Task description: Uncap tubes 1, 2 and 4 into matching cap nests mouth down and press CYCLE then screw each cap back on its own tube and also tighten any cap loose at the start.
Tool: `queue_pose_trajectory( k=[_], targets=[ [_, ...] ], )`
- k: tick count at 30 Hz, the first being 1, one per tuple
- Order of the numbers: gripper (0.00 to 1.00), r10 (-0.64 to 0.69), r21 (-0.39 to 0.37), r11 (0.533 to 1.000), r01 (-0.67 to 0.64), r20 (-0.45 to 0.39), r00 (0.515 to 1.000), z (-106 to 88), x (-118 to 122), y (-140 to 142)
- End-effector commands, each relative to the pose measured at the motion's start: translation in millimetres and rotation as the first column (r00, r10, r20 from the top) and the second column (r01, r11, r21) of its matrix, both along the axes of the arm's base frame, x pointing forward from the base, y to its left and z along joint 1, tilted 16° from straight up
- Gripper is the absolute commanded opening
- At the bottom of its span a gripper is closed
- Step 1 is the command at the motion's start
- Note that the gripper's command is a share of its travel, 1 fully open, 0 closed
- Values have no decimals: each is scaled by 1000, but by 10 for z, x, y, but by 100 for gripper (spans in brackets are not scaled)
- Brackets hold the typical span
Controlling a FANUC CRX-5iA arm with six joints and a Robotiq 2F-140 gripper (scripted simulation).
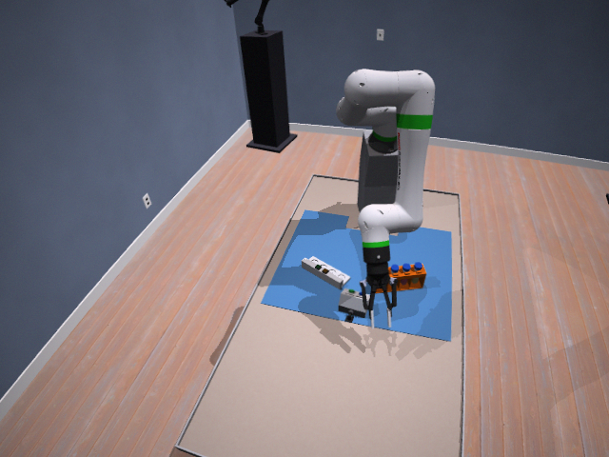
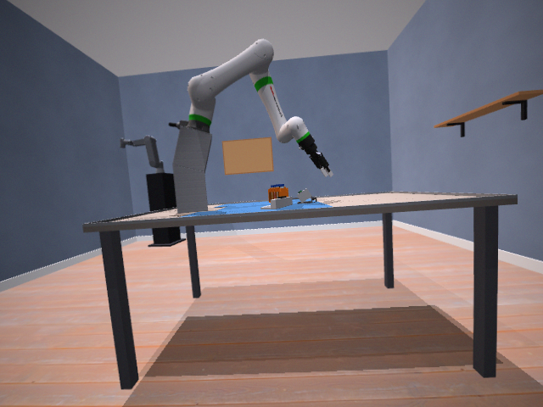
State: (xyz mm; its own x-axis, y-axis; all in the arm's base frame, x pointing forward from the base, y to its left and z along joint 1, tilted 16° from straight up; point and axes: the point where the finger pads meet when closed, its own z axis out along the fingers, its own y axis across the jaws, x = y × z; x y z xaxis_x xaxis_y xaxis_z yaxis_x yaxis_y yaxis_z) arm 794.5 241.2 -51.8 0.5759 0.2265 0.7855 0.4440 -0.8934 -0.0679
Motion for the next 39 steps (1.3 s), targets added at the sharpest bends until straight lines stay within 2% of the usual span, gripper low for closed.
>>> queue_pose_trajectory(
  k=[1,8,10,14,16,19,21,25,27,31,34,37,39],
  targets=[
    [35,-60,33,998,62,-63,996,-69,-132,-123],
    [35,-171,80,979,188,-176,969,-192,-373,-319],
    [35,-171,80,979,188,-176,969,-192,-373,-319],
    [35,-245,103,955,278,-254,936,-260,-525,-429],
    [35,-245,103,955,278,-254,936,-290,-591,-477],
    [35,-303,115,928,354,-317,898,-338,-710,-555],
    [35,-315,117,922,369,-330,890,-370,-789,-607],
    [35,-379,122,880,460,-403,833,-430,-952,-705],
    [35,-379,122,880,460,-403,833,-430,-952,-705],
    [35,-437,119,829,547,-473,765,-487,-1120,-799],
    [35,-437,119,829,547,-473,765,-522,-1222,-857],
    [35,-481,109,780,616,-526,701,-561,-1351,-922],
    [35,-489,106,769,630,-537,688,-586,-1437,-966]
  ],
)
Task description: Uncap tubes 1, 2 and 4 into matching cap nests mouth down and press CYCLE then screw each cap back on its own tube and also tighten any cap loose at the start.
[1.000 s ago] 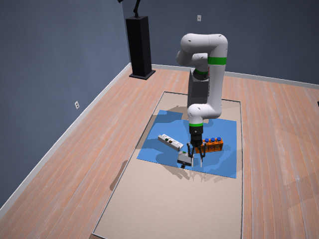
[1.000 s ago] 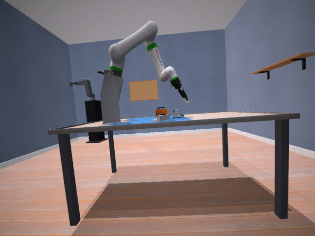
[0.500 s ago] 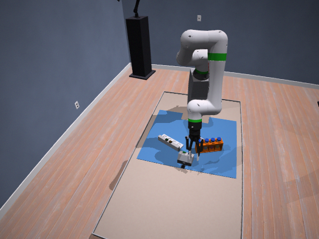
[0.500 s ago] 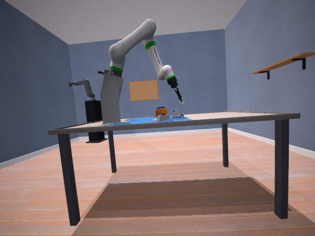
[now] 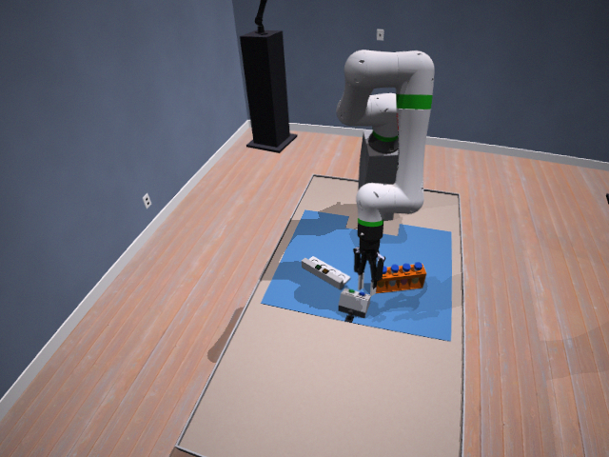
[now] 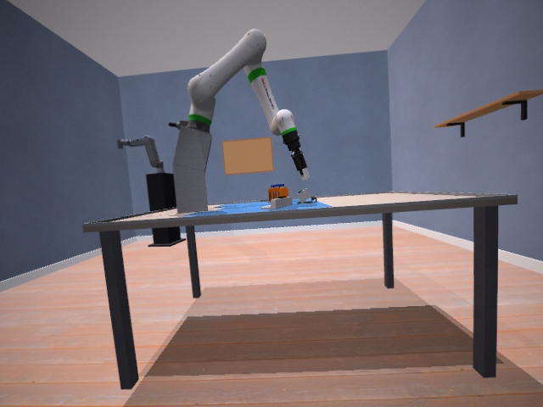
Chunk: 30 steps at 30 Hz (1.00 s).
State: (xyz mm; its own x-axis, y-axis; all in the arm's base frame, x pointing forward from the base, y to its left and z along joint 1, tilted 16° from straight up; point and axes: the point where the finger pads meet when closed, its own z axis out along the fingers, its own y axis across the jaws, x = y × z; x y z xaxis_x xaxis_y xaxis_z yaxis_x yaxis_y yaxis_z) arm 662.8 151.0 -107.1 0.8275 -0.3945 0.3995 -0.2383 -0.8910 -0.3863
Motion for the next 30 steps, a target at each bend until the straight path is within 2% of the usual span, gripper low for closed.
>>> queue_pose_trajectory(
  k=[1,3,5,8,12,15,19,22,26,29,30],
  targets=[
    [35,-37,12,999,38,-27,999,-37,-135,-73],
    [35,-89,27,995,91,-65,994,-61,-223,-114],
    [35,-89,27,995,91,-65,994,-61,-223,-114],
    [35,-131,37,990,135,-95,987,-97,-355,-175],
    [35,-222,54,971,233,-164,961,-140,-534,-253],
    [35,-222,54,971,233,-164,961,-162,-624,-291],
    [35,-309,61,942,331,-231,923,-201,-806,-363],
    [35,-309,61,942,331,-231,923,-210,-852,-381],
    [35,-392,59,902,427,-295,871,-245,-1037,-448],
    [35,-392,59,902,427,-295,871,-265,-1144,-487],
    [35,-415,57,890,453,-313,854,-273,-1191,-502]
  ],
)
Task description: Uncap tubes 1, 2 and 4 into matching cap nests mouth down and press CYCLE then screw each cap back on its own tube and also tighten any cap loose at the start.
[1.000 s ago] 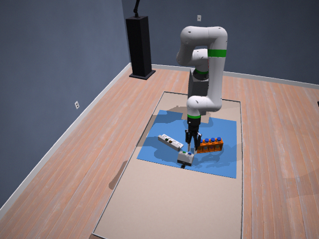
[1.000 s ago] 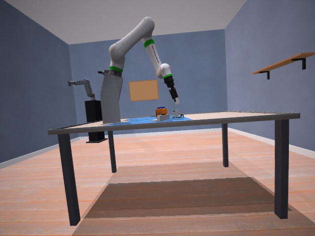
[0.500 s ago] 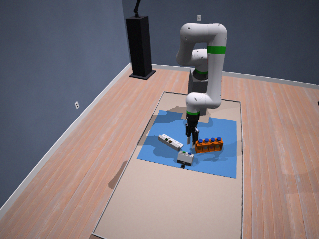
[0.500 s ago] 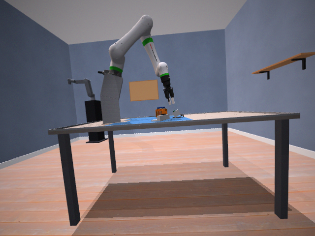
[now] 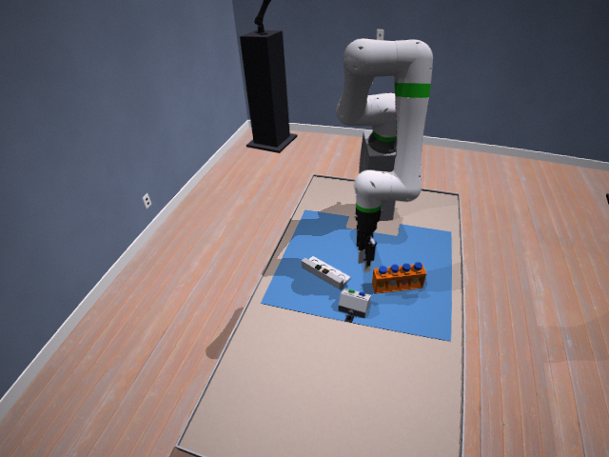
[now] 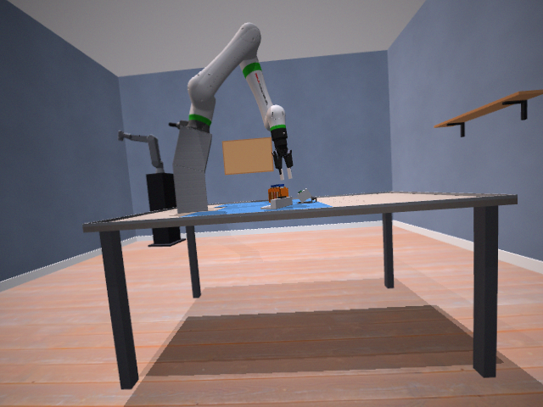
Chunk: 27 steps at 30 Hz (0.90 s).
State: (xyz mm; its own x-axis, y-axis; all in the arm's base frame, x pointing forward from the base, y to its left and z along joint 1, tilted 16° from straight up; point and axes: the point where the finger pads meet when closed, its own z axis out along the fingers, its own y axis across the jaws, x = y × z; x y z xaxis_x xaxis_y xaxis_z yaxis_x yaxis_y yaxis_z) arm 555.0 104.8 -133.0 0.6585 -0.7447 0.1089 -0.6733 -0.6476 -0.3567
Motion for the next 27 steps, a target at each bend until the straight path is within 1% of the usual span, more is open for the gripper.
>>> queue_pose_trajectory(
  k=[1,3,5,7,9,11,14,26,27],
  targets=[
    [35,-68,3,998,68,-37,997,-22,-161,-55],
    [35,-111,9,994,112,-65,992,-37,-255,-86],
    [35,-111,9,994,112,-65,992,-50,-338,-113],
    [35,-139,12,990,140,-83,987,-71,-496,-160],
    [35,-139,12,990,140,-83,987,-71,-496,-160],
    [35,-166,14,986,168,-100,981,-87,-615,-196],
    [35,-207,17,977,210,-127,970,-87,-615,-196],
    [35,-209,17,977,213,-129,969,-87,-615,-196],
    [35,-283,34,956,291,-144,948,-81,-635,-115]
  ],
)
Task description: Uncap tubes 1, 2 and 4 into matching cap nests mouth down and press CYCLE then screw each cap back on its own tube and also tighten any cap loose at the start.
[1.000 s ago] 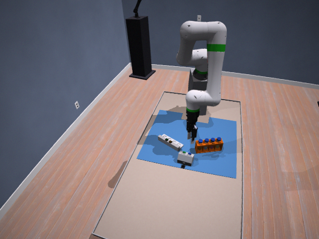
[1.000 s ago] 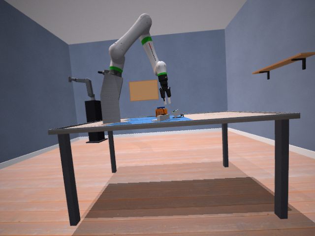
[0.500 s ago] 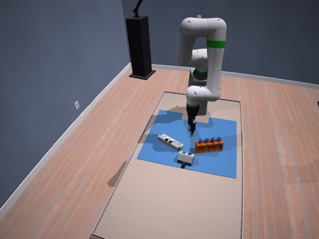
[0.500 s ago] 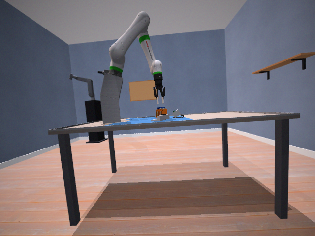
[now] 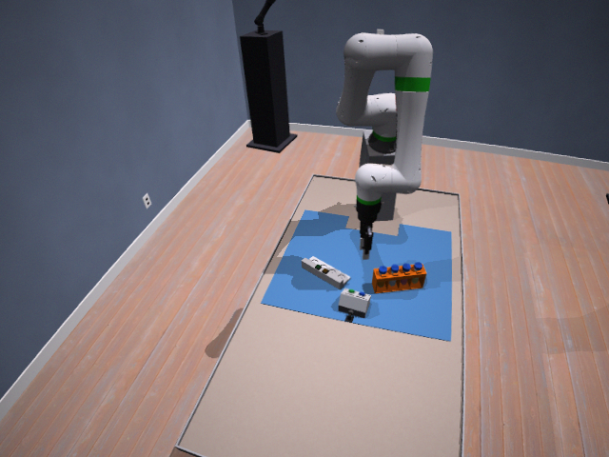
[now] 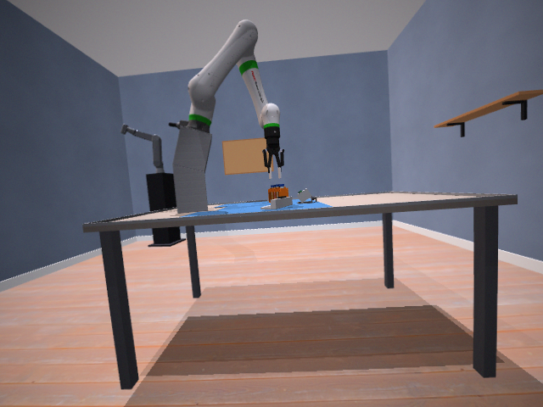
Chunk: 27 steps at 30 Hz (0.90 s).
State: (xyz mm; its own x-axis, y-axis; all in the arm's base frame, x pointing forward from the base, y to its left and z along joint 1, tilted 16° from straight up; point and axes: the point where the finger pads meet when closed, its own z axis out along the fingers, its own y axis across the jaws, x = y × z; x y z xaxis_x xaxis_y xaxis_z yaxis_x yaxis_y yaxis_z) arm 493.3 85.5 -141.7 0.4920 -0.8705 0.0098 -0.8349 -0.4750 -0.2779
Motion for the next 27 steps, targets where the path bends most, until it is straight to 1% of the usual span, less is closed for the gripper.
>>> queue_pose_trajectory(
  k=[1,2,3,4,5,6,7,8,9,10,11,13,16,21,22,24,25,27],
  targets=[
    [35,-158,39,987,159,-24,987,12,-39,159],
    [35,-235,57,970,237,-38,971,17,-59,239],
    [35,-235,57,970,237,-38,971,17,-59,239],
    [35,-311,73,946,315,-54,949,23,-80,320],
    [35,-311,73,946,315,-54,949,23,-80,320],
    [35,-385,89,916,390,-72,920,28,-100,401],
    [35,-385,89,916,390,-72,920,28,-100,401],
    [35,-456,103,880,463,-90,886,34,-120,481],
    [35,-475,106,869,483,-95,875,40,-141,562],
    [35,-475,106,869,483,-95,875,45,-161,643],
    [35,-475,106,869,483,-95,875,45,-161,643],
    [35,-475,106,869,483,-95,875,56,-202,804],
    [35,-475,106,869,483,-95,875,56,-202,804],
    [35,-475,106,869,483,-95,875,84,-303,1207],
    [35,-475,106,869,483,-95,875,84,-303,1207],
    [35,-475,106,869,483,-95,875,95,-344,1368],
    [35,-475,106,869,483,-95,875,95,-344,1368],
    [35,-475,106,869,483,-95,875,106,-384,1529]
  ],
)
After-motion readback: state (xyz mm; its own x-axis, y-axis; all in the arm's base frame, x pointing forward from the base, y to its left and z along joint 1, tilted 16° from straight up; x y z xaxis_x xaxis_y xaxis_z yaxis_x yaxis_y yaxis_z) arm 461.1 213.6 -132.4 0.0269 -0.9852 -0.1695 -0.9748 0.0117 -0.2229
